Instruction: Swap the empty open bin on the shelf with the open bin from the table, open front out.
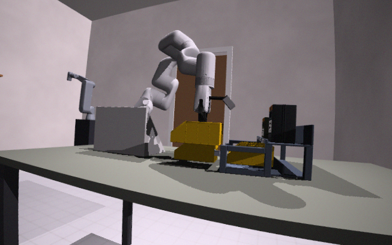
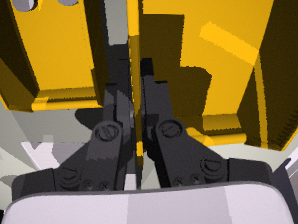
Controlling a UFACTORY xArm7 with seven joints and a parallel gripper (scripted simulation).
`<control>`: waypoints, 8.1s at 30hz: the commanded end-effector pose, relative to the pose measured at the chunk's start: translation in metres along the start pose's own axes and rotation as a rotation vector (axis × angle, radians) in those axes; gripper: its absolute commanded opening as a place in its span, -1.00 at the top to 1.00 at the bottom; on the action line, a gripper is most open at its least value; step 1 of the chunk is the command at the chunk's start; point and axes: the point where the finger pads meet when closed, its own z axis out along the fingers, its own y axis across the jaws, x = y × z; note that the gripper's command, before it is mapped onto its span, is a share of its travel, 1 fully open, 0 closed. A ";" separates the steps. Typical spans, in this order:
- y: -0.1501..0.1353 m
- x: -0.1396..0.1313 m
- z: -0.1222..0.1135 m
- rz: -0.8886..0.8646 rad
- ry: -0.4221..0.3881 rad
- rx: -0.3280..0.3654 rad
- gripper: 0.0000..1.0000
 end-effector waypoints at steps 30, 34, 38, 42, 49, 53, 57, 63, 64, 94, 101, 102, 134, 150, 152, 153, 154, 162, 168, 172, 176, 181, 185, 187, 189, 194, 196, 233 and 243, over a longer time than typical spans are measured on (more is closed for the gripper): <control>-0.014 -0.001 -0.007 0.000 0.003 -0.003 1.00; -0.034 -0.003 -0.007 0.001 0.003 -0.003 1.00; -0.048 -0.005 -0.007 0.001 0.003 -0.003 1.00; -0.080 -0.009 -0.007 0.001 0.003 -0.003 1.00; -0.144 -0.016 -0.007 0.001 0.003 -0.003 1.00; -0.179 -0.020 -0.006 0.001 0.003 -0.003 1.00; -0.194 -0.022 -0.006 0.001 0.003 -0.003 1.00; -0.233 -0.026 -0.006 0.001 0.003 -0.003 1.00; -0.238 -0.027 -0.006 0.001 0.003 -0.003 1.00; -0.266 -0.030 -0.006 0.001 0.003 -0.003 1.00; -0.266 -0.030 -0.001 0.001 0.003 -0.003 1.00; -0.266 -0.030 0.001 0.001 0.003 -0.003 1.00; -0.266 -0.030 0.069 0.001 0.003 -0.003 1.00; -0.266 -0.030 0.073 0.001 0.003 -0.003 1.00; -0.266 -0.030 0.073 0.001 0.003 -0.003 1.00; -0.266 -0.030 0.073 0.001 0.003 -0.003 1.00; -0.266 -0.030 0.073 0.001 0.003 -0.003 1.00; -0.266 -0.030 0.074 0.001 0.003 -0.003 1.00; -0.266 -0.030 0.078 0.001 0.003 -0.003 1.00; -0.266 -0.030 0.080 0.001 0.003 -0.003 1.00; -0.266 -0.030 0.080 0.001 0.003 -0.003 1.00; -0.266 -0.030 0.080 0.001 0.003 -0.003 1.00; -0.266 -0.030 0.080 0.001 0.003 -0.003 1.00; -0.266 -0.030 0.080 0.001 0.003 -0.003 0.49; -0.266 -0.030 0.080 0.001 0.003 -0.003 0.49; -0.266 -0.030 0.080 0.001 0.003 -0.003 0.49; -0.266 -0.030 0.080 0.001 0.003 -0.003 0.49; -0.266 -0.030 0.078 0.001 0.003 -0.003 0.49; -0.266 -0.030 0.074 0.001 0.003 -0.003 0.49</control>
